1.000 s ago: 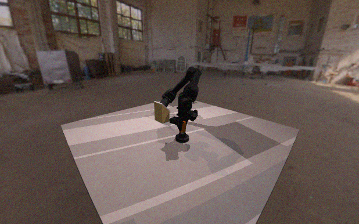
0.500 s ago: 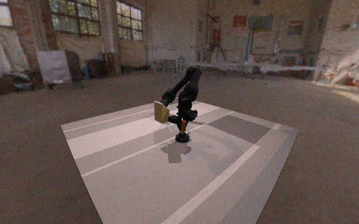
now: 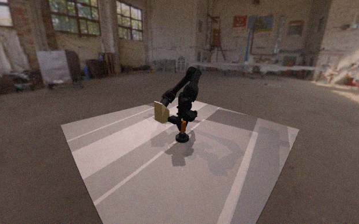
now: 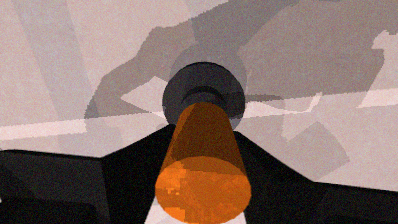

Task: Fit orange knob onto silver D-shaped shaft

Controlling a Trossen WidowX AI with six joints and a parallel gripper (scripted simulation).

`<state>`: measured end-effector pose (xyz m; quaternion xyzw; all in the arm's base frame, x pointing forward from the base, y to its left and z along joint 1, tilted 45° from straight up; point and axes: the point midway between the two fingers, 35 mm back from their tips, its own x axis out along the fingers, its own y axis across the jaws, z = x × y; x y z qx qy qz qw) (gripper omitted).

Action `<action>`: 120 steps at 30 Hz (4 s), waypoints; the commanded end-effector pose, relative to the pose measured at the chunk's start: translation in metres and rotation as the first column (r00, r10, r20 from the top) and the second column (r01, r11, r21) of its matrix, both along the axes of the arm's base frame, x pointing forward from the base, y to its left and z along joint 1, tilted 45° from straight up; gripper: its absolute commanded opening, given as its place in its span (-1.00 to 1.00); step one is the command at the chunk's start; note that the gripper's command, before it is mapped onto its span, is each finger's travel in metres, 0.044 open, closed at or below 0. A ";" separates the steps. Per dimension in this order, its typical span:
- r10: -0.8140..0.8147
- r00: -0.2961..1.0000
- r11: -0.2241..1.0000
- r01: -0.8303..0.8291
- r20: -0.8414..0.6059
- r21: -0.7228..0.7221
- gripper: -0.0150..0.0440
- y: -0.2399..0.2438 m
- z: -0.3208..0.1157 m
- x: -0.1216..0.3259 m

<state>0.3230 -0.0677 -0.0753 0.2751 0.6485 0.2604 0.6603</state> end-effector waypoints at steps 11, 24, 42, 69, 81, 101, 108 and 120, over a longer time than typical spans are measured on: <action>-0.009 1.000 1.000 0.009 0.000 -0.003 -0.49 -0.002 0.002 -0.001; -0.009 1.000 1.000 0.009 0.000 -0.003 -0.49 0.002 -0.001 0.000; -0.158 0.977 0.987 0.158 -0.145 -0.009 -0.49 -0.002 0.003 0.003; -0.158 0.977 0.987 0.158 -0.146 -0.009 -0.49 0.000 0.002 0.001; -0.298 0.911 0.953 0.300 -0.285 -0.037 -0.49 -0.002 0.003 0.003; -0.298 0.911 0.953 0.300 -0.285 -0.037 -0.49 0.002 0.000 0.001; -0.298 0.911 0.953 0.300 -0.285 -0.037 -0.49 0.000 0.003 0.000; -0.425 0.805 0.898 0.431 -0.413 -0.085 -0.49 -0.003 0.002 0.003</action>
